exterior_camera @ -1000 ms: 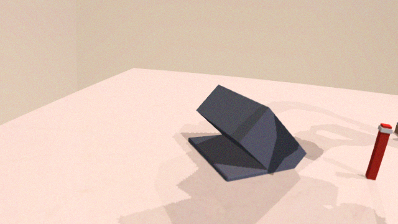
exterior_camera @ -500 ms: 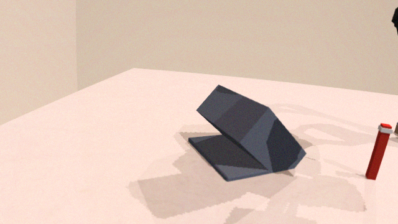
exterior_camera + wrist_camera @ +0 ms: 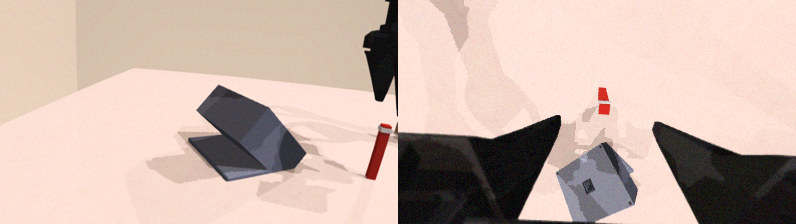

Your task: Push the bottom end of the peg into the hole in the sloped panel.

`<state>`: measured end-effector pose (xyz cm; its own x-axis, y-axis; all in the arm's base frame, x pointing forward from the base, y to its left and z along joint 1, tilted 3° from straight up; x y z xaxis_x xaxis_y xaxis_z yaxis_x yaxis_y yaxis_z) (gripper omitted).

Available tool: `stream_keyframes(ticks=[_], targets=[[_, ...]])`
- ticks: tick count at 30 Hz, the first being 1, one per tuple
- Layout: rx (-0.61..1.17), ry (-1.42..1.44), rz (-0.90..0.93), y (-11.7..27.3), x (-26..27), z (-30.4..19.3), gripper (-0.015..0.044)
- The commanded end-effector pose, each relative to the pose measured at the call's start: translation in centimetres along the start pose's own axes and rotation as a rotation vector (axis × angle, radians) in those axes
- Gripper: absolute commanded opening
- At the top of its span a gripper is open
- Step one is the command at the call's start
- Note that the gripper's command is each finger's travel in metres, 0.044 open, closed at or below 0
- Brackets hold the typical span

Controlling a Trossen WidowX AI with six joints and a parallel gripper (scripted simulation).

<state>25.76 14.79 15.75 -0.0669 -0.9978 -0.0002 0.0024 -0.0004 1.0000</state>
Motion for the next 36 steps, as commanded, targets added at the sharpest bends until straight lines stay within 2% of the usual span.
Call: stream_keyframes(ticks=[1, 36], targets=[[-0.017, 0.010, 0.003, -0.3, 0.2, 0.1, 0.0440], [-0.017, 0.010, 0.003, -5.9, 0.1, 0.2, 0.0440]])
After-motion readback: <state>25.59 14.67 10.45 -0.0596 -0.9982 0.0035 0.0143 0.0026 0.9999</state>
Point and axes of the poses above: the point midway between the two fingers, 35 mm back from their tips, its own y axis back along the fingers, its own x axis across the jaws, z = x × y, the point moved 5 cm from there along y, back along the fingers, and after that the axes turned 10 degrees about y, right-handed, at the moved point
